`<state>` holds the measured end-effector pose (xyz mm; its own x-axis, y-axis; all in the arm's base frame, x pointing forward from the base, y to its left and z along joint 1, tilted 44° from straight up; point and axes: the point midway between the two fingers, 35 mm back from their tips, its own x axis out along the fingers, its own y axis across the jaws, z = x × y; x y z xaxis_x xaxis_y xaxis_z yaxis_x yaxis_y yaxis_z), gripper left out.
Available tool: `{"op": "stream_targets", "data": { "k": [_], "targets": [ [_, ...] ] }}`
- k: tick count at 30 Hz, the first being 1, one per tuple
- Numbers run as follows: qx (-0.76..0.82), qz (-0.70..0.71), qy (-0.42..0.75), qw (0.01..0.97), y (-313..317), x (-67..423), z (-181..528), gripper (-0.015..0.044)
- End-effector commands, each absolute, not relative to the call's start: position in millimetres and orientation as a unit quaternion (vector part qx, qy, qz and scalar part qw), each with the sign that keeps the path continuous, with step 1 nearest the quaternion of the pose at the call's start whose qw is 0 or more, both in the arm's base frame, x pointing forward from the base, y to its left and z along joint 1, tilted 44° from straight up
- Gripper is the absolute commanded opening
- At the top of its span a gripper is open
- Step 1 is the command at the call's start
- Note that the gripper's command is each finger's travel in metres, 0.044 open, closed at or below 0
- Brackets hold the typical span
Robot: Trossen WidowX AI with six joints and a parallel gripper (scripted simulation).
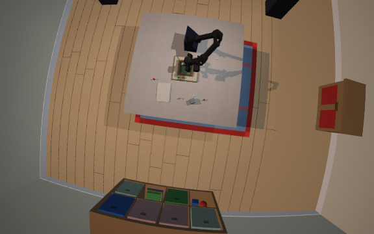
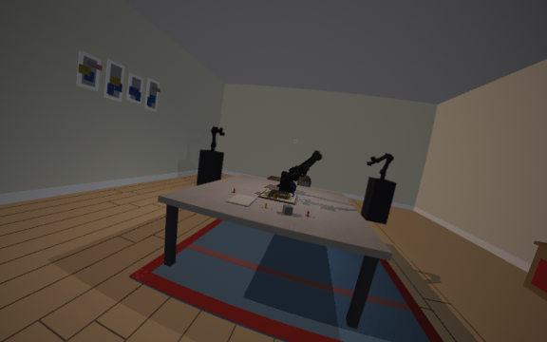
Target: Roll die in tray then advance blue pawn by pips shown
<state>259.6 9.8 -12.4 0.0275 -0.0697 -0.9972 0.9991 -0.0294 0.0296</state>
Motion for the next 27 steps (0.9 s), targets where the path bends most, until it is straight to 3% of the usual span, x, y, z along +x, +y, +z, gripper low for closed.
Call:
{"op": "stream_targets", "data": {
  "k": [1, 26, 27],
  "targets": [
    [0.5, -0.519, 0.453, 0.525, 5.3, 269.6, 16.4, 0.0],
    [0.502, -0.518, 0.454, 0.523, 5.1, 271.9, 32.8, 0.0],
    [0.502, -0.518, 0.454, 0.523, 5.1, 271.9, 32.8, 0.0026]
  ]
}}
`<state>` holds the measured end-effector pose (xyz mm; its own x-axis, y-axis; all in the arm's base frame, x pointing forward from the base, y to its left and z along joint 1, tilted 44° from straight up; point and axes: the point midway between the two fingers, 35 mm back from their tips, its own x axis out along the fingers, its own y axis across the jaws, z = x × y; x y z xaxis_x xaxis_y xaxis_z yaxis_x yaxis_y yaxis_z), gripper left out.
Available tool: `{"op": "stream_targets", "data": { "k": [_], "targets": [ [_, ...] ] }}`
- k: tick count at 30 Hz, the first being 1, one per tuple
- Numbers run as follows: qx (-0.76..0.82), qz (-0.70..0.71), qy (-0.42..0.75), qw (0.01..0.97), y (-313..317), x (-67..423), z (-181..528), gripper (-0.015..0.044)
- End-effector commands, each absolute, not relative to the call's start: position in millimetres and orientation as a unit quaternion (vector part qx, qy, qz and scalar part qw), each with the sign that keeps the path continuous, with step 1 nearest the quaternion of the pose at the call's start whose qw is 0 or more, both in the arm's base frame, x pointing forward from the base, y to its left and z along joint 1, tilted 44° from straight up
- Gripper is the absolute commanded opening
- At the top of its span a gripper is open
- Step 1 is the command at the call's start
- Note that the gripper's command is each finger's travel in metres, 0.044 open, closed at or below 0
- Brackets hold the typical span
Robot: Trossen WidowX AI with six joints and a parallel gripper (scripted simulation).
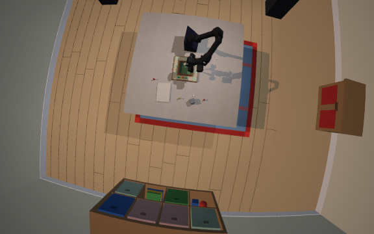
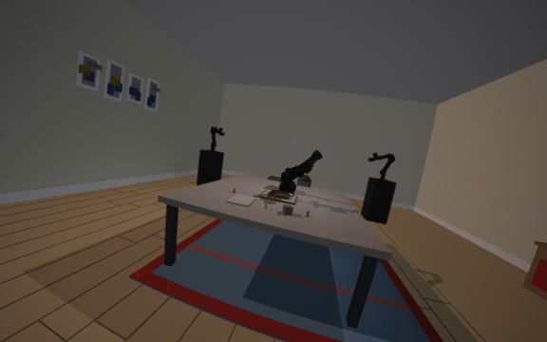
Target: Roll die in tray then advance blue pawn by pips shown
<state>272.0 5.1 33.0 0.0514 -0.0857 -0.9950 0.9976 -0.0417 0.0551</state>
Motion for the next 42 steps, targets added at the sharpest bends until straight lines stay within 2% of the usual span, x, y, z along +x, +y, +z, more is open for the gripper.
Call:
{"op": "stream_targets", "data": {
  "k": [1, 16, 20, 26, 33, 35, 37, 42],
  "targets": [
    [0.502, -0.518, 0.454, 0.523, 5.1, 271.9, 32.8, 0.0053],
    [0.5, -0.519, 0.452, 0.526, -22.7, 269.6, 61.9, 0.044],
    [0.528, -0.473, 0.535, 0.46, -17.4, 266.0, 39.5, 0.044],
    [0.653, -0.291, 0.629, 0.307, -11.2, 270.7, 15.0, 0.044],
    [0.669, -0.268, 0.628, 0.293, -12.2, 272.5, 14.5, 0.044],
    [0.65, -0.3, 0.626, 0.31, -13.7, 269.9, 14.1, 0.044],
    [0.639, -0.275, 0.636, 0.334, -7.7, 266.5, 18.6, 0.0387],
    [0.529, -0.082, 0.683, 0.498, 33.5, 236.2, 45.7, 0.0256]
  ]
}}
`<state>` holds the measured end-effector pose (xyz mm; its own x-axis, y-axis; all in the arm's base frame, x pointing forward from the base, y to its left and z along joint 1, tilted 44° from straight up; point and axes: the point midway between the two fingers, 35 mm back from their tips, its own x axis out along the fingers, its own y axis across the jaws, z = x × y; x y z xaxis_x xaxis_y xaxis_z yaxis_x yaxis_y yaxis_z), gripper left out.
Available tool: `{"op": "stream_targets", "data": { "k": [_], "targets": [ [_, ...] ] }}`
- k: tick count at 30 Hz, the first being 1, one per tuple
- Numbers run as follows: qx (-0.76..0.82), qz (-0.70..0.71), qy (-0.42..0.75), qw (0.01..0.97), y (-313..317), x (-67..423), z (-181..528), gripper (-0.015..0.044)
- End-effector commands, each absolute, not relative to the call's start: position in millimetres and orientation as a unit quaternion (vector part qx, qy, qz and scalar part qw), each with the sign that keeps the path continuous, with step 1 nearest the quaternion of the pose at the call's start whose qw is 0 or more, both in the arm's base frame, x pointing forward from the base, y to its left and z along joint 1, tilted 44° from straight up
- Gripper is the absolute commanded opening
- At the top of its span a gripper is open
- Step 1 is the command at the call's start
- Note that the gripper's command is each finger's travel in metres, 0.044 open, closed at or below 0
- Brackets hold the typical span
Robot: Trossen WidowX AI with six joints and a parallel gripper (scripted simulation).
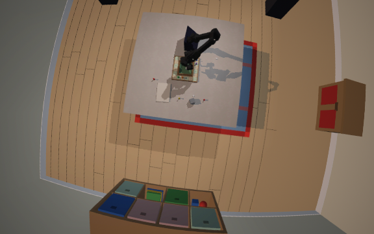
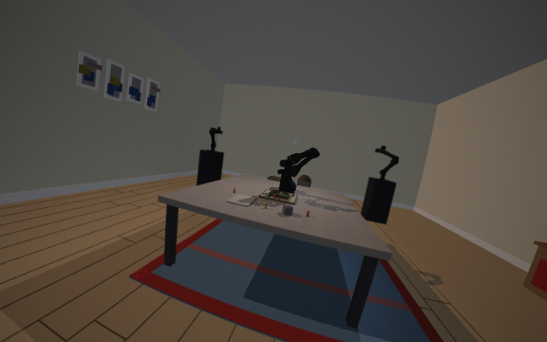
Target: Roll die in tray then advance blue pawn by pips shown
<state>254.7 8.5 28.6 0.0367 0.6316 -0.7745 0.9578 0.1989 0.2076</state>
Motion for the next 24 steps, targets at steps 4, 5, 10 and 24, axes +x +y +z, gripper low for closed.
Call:
{"op": "stream_targets", "data": {
  "k": [4, 5, 10, 24],
  "targets": [
    [0.407, 0.086, 0.68, 0.604, 62.9, 204.9, 59.3, 0.02],
    [0.373, 0.128, 0.673, 0.626, 69.5, 196.5, 61.4, 0.02],
    [0.226, 0.294, 0.618, 0.693, 92.4, 161.0, 64.8, 0.02],
    [0.21, 0.31, 0.611, 0.698, 92.2, 158.4, 62.6, 0.02]
  ]
}}
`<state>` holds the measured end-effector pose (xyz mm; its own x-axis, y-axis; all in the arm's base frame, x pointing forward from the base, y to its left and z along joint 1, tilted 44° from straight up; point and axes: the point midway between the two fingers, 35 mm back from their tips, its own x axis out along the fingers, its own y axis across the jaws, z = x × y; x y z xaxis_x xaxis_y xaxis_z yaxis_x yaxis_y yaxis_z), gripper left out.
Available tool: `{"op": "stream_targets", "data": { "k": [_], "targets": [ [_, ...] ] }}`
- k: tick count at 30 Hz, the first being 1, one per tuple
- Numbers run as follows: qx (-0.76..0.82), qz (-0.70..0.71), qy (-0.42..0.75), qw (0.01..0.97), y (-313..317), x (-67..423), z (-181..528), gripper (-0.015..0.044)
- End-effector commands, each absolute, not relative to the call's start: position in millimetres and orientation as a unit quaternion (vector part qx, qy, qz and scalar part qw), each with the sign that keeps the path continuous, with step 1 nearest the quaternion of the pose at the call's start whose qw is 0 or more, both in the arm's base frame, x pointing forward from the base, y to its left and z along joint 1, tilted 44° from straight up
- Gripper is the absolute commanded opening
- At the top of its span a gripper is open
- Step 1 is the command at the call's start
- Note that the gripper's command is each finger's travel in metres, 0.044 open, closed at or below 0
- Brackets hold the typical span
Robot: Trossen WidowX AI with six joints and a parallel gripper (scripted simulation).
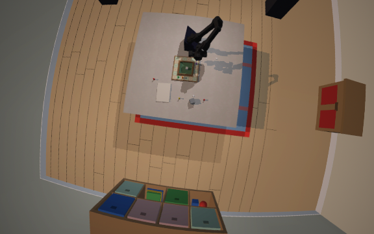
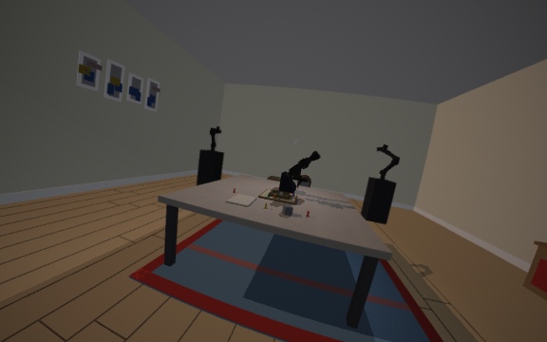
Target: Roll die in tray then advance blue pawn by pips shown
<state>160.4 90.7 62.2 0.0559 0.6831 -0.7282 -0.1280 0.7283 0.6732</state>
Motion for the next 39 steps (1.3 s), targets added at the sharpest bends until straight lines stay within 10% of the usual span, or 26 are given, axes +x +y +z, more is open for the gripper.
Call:
{"op": "stream_targets", "data": {
  "k": [1, 39],
  "targets": [
    [0.21, 0.31, 0.611, 0.698, 91.8, 158.5, 62.3, 0.02],
    [0.211, 0.31, 0.61, 0.697, 130.5, 161.7, 21.8, 0.02]
  ]
}}
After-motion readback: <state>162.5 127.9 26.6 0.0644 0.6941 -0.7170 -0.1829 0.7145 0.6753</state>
